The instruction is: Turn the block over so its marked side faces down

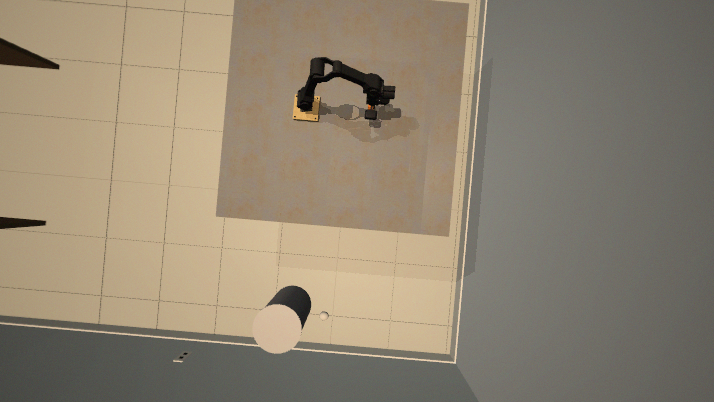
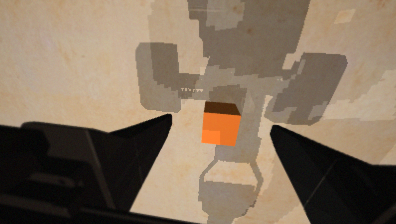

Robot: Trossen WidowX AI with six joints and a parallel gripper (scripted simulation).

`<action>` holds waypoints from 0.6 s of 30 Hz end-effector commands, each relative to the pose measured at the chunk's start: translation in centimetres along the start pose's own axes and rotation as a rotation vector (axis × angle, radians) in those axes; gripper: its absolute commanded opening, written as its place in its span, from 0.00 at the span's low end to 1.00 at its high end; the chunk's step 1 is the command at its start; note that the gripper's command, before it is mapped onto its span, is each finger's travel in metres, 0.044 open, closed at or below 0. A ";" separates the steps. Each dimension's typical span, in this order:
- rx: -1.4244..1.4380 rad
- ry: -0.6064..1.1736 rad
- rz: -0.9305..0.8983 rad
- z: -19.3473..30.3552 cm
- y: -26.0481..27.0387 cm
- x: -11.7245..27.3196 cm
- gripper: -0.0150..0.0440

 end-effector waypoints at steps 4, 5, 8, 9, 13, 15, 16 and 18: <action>-0.004 0.016 -0.005 0.2 0.0 -1.0 0.91; -0.004 0.016 -0.005 0.2 0.0 -1.0 0.87; -0.004 0.016 -0.005 0.2 0.0 -1.0 0.73; -0.004 0.016 -0.005 0.2 0.0 -1.0 0.69; -0.004 0.016 -0.005 0.2 0.0 -1.0 0.51; -0.004 0.016 -0.005 0.2 0.0 -1.0 0.49; -0.004 0.016 -0.005 0.2 0.0 -1.0 0.48; -0.004 0.016 -0.005 0.2 0.0 -1.0 0.45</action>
Point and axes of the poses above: the point midway between the two fingers, 35 mm back from their tips, its own x axis back along the fingers, its own y axis across the jaws, z = x × y, the point moved 8 cm from there along x, back along the fingers, and after that the axes turned 1 degree about x, right-handed, at the moved point
